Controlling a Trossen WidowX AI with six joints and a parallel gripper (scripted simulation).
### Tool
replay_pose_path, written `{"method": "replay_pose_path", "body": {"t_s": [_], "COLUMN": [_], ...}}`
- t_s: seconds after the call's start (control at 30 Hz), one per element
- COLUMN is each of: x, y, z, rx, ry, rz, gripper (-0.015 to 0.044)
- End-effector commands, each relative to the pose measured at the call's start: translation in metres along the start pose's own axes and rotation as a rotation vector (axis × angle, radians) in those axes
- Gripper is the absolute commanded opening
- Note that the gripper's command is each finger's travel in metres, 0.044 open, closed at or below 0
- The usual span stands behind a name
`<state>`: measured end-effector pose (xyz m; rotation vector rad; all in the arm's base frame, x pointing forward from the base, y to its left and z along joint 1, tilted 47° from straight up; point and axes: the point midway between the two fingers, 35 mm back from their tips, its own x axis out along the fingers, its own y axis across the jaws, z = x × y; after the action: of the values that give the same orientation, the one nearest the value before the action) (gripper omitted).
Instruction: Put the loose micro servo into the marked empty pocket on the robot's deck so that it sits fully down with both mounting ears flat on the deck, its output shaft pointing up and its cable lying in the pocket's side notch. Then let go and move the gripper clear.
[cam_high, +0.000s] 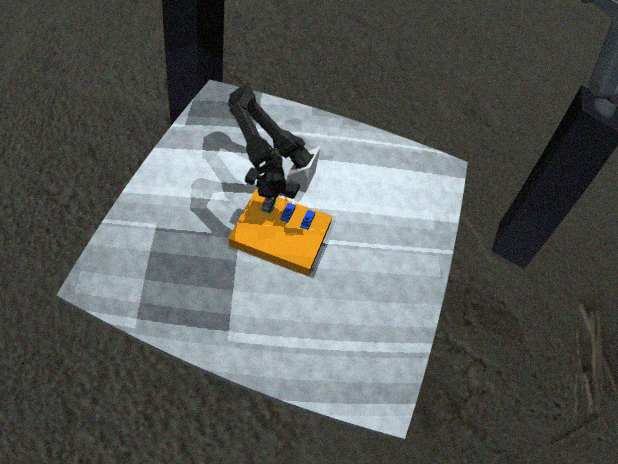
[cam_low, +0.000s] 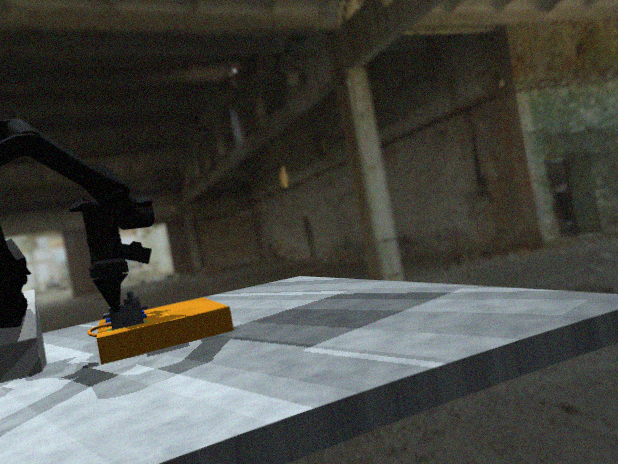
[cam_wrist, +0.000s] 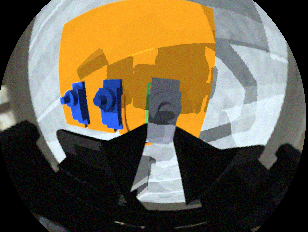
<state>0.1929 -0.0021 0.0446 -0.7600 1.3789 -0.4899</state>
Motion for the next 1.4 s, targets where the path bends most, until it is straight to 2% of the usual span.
{"method": "replay_pose_path", "body": {"t_s": [0.0,1.03,1.27,1.37], "x": [0.004,0.027,0.025,0.023], "y": [0.000,0.000,0.000,0.000], "z": [0.000,0.000,0.000,0.000], "rx": [-0.005,-0.005,-0.005,-0.005], "ry": [-0.003,-0.003,-0.003,-0.003], "rz": [-0.001,-0.002,-0.002,-0.001], "gripper": [0.0000,0.0000,0.0184,0.0187]}}
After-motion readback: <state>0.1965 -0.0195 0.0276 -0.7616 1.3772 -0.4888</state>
